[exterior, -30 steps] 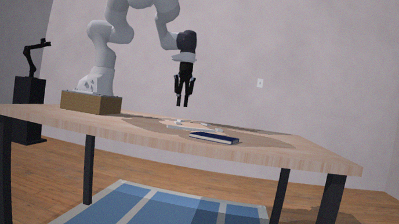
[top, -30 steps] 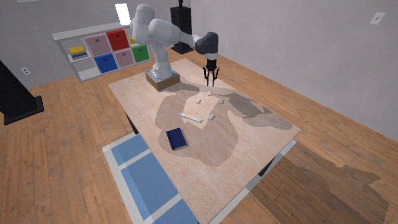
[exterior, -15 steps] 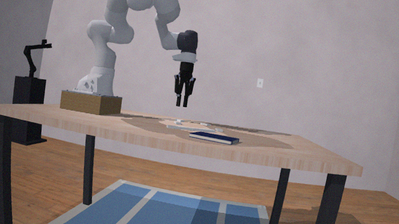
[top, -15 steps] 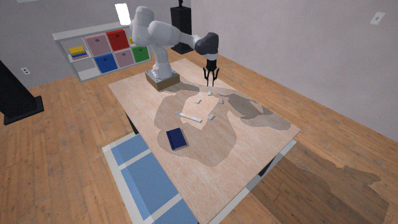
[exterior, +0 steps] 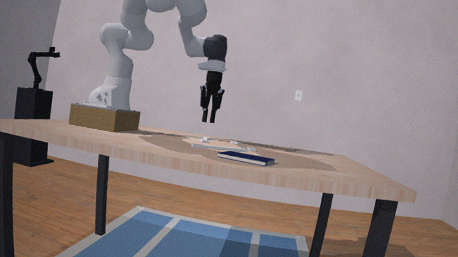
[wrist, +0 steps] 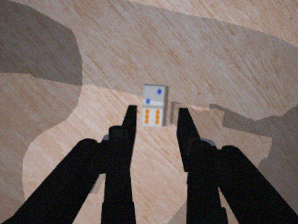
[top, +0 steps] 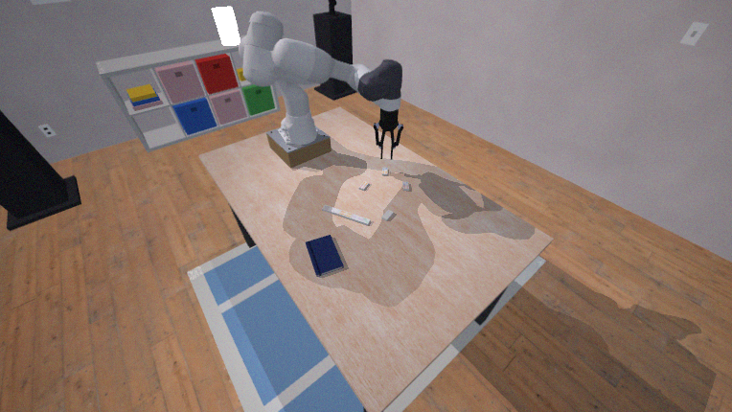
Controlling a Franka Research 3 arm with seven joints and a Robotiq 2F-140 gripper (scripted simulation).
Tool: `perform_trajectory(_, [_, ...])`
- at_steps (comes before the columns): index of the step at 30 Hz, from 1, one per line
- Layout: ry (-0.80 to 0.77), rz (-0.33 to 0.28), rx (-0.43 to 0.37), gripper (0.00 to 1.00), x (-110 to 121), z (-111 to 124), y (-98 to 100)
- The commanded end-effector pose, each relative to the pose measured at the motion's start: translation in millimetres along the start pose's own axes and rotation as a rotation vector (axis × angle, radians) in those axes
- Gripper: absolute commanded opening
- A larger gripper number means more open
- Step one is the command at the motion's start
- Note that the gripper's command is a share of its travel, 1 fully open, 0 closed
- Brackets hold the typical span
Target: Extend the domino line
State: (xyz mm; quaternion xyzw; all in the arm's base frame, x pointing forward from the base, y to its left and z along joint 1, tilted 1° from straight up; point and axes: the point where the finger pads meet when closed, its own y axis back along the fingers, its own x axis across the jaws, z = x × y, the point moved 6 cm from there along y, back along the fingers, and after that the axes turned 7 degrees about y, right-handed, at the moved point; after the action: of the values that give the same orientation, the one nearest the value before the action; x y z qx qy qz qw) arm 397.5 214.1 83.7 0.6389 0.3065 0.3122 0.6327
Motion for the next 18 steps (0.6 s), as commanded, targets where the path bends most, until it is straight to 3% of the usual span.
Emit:
perform_trajectory(1, [0.004,-0.003,0.002,0.33,-1,1,0.0])
perform_trajectory(7, [0.000,0.000,0.000,0.33,0,1,0.1])
perform_trajectory(9, [-0.021,0.001,0.000,0.33,3,12,0.8])
perform_trajectory(11, [-0.083,0.002,0.001,0.33,11,45,2.6])
perform_trajectory(13, [-0.182,0.003,0.002,0.33,17,97,4.8])
perform_trajectory(18, [-0.454,-0.001,0.003,0.33,8,198,9.6])
